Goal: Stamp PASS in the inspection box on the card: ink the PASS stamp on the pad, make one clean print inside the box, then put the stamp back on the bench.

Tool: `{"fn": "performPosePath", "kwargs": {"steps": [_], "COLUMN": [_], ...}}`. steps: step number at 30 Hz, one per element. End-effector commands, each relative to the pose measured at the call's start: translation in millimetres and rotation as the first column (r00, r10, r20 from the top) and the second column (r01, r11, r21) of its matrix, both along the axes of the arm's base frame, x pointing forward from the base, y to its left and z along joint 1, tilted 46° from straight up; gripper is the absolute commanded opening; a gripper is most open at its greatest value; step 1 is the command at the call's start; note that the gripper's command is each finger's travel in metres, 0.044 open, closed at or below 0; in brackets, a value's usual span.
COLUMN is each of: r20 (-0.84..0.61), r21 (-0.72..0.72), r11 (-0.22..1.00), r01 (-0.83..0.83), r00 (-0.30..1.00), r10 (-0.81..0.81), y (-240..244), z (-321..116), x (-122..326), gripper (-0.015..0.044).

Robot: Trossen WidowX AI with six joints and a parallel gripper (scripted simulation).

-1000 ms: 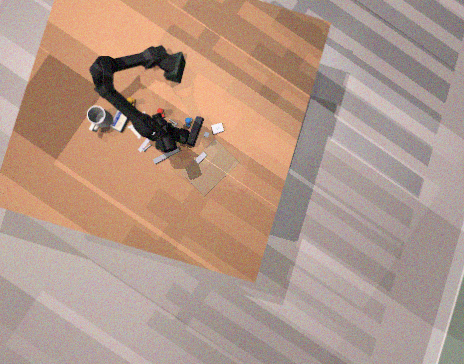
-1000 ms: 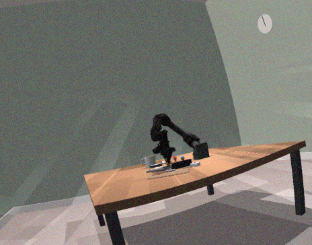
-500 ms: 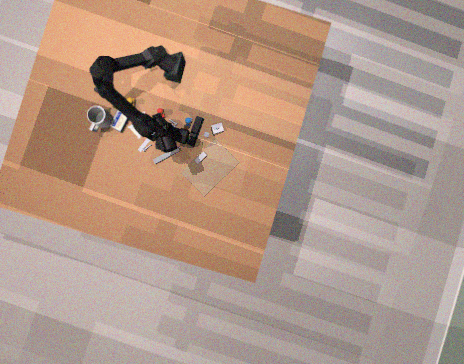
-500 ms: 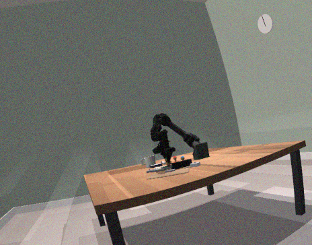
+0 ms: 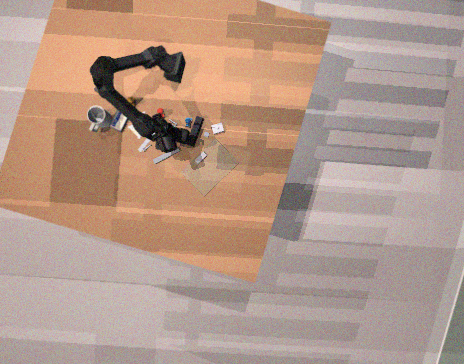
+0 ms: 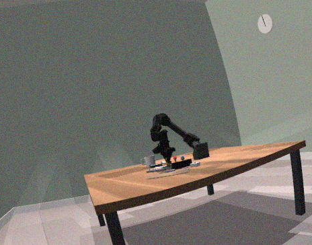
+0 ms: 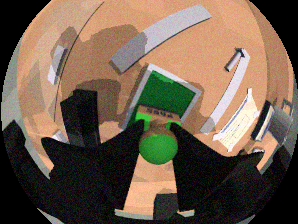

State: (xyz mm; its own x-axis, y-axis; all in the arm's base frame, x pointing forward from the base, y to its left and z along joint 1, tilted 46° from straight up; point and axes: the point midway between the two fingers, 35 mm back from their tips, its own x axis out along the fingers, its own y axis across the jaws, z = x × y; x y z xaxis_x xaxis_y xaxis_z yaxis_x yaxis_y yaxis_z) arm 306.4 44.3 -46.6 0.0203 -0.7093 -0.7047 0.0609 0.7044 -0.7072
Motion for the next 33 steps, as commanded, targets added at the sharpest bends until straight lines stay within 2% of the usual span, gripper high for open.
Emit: {"fn": "performPosePath", "kwargs": {"steps": [1,33], "r20": [0.002,0.002], "r21": [-0.003,0.000], "r11": [1.000,1.000], "r01": [0.000,0.000], "r00": [1.000,1.000], "r10": [0.000,0.000], "y": [1.7,29.2], "z": [2.1,28.1], "x": [0.2,0.4], "gripper": [0.0000,0.0000]}}
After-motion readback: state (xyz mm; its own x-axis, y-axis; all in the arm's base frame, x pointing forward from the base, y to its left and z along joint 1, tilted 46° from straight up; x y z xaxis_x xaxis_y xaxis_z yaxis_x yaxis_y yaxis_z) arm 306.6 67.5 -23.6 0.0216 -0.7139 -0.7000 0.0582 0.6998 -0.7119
